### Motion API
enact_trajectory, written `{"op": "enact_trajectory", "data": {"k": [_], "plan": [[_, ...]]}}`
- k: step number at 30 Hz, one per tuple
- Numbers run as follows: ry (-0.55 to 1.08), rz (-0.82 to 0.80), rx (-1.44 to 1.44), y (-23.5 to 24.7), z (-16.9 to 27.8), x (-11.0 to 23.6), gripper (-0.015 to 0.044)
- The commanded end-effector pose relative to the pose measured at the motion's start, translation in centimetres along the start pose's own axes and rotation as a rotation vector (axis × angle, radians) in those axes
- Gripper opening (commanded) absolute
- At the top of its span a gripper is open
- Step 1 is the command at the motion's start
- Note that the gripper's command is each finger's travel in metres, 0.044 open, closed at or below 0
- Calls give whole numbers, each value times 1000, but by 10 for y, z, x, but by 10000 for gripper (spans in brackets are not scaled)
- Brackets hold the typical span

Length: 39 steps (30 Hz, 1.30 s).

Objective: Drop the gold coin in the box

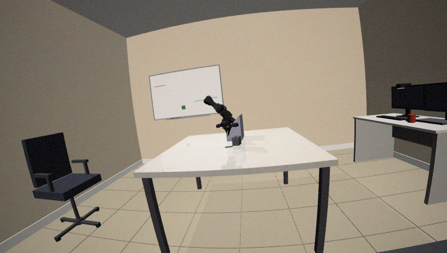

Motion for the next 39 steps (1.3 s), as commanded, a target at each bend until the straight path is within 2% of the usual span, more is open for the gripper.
{"op": "enact_trajectory", "data": {"k": [1, 33, 39], "plan": [[4, -5, 13, 5, 9, 0, 0], [4, -3, 8, 34, 85, 0, 0], [1, -4, 10, 33, 80, 1, 0]]}}
Point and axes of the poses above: the point midway between the two fingers, 35 mm back from their tips, its own x axis back along the fingers, its own y axis across the jaws, z = x × y, the point moved 4 cm from there along x, back along the fingers, and after that the axes turned 8 degrees about -x, right-handed, at the moved point
